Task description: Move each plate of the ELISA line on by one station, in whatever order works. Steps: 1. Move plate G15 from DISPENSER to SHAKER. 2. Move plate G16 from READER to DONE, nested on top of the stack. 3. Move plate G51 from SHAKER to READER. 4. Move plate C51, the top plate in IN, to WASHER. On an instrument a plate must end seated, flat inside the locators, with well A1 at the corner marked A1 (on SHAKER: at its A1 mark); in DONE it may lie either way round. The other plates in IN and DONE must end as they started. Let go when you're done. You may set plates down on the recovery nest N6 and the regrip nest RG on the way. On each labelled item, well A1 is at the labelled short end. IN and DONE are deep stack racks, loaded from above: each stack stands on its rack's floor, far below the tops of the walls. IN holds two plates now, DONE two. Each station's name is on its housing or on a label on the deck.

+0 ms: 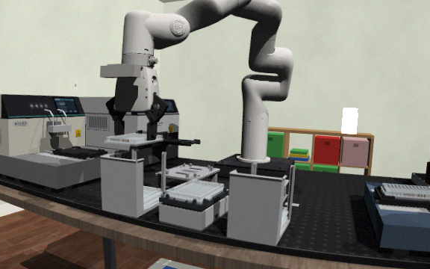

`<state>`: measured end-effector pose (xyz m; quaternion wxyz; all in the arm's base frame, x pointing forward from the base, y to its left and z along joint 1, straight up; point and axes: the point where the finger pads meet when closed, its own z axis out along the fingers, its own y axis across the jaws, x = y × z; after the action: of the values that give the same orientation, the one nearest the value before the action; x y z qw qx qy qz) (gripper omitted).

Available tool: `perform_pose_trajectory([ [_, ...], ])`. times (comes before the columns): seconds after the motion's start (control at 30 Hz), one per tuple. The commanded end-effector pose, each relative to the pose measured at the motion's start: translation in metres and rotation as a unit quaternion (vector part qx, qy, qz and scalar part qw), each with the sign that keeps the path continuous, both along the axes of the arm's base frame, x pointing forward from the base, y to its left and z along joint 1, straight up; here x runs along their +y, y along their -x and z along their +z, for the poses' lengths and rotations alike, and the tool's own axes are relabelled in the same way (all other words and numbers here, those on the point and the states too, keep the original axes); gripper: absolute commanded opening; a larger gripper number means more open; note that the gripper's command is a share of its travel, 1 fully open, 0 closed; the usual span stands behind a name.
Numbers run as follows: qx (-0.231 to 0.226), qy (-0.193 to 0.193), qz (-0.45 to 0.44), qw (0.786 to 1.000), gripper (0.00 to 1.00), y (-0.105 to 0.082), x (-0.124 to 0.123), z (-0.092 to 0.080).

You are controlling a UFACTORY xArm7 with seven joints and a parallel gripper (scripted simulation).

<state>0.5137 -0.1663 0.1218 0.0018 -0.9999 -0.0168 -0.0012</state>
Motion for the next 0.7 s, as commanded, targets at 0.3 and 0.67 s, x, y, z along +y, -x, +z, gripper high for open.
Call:
perform_pose_trajectory([
  [0.3,-0.003,0.001,0.0,1.0,0.0,-0.002,-0.001,-0.014],
  [0.67,-0.003,0.001,0.0,1.0,0.0,-0.002,-0.001,-0.016],
])
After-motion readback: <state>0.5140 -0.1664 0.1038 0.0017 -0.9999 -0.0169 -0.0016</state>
